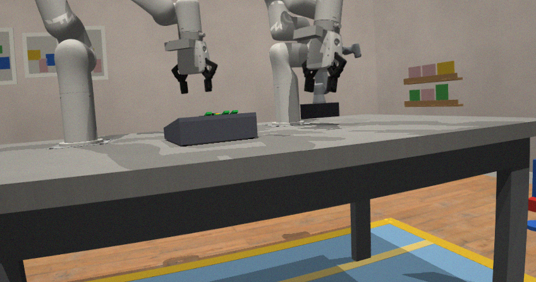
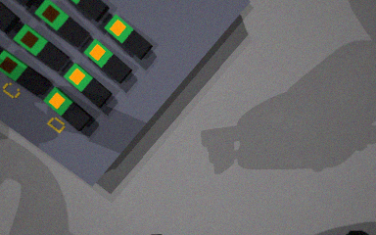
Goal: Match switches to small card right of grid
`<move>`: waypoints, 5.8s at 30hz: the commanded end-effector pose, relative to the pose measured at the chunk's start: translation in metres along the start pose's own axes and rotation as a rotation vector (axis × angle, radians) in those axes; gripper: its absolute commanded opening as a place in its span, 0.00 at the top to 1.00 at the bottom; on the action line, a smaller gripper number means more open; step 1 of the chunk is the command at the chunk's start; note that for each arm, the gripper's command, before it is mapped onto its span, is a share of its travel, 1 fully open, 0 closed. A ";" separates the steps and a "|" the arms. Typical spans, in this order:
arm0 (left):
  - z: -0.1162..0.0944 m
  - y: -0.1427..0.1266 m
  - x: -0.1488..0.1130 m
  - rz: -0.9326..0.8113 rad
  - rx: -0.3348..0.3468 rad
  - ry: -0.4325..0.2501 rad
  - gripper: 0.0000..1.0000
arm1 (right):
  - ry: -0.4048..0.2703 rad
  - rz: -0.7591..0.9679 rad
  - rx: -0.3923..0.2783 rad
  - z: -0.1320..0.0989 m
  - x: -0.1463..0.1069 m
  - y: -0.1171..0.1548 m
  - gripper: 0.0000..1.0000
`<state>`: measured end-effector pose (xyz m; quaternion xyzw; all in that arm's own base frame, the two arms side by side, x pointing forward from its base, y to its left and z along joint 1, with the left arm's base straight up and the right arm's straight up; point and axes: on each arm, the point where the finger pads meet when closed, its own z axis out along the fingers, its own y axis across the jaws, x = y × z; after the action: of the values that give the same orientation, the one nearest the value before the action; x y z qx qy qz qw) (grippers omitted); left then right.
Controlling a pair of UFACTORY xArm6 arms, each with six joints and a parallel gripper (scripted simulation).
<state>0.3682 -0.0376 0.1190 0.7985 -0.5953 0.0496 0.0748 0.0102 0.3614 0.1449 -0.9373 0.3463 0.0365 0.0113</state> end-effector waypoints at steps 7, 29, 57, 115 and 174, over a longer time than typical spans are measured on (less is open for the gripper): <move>-0.001 -0.001 0.001 0.001 0.004 0.001 0.00 | -0.002 0.000 0.003 -0.001 -0.001 -0.001 0.00; -0.005 -0.005 -0.007 -0.041 0.008 0.001 0.00 | -0.002 0.000 0.003 -0.001 -0.001 -0.001 0.00; -0.061 -0.038 -0.150 -0.727 0.077 0.004 0.00 | -0.002 0.000 0.003 -0.001 -0.001 -0.001 0.00; -0.201 0.250 -0.500 -2.855 0.253 0.058 0.00 | -0.002 0.000 0.003 -0.001 -0.001 -0.001 0.00; -0.203 0.260 -0.502 -2.899 0.256 0.060 0.00 | 0.087 -0.445 0.043 -0.038 0.053 -0.024 0.00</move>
<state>-0.0230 0.3984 0.2484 0.6864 0.7272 -0.0015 0.0016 0.0574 0.3471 0.1711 -0.9847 0.1727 -0.0075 0.0224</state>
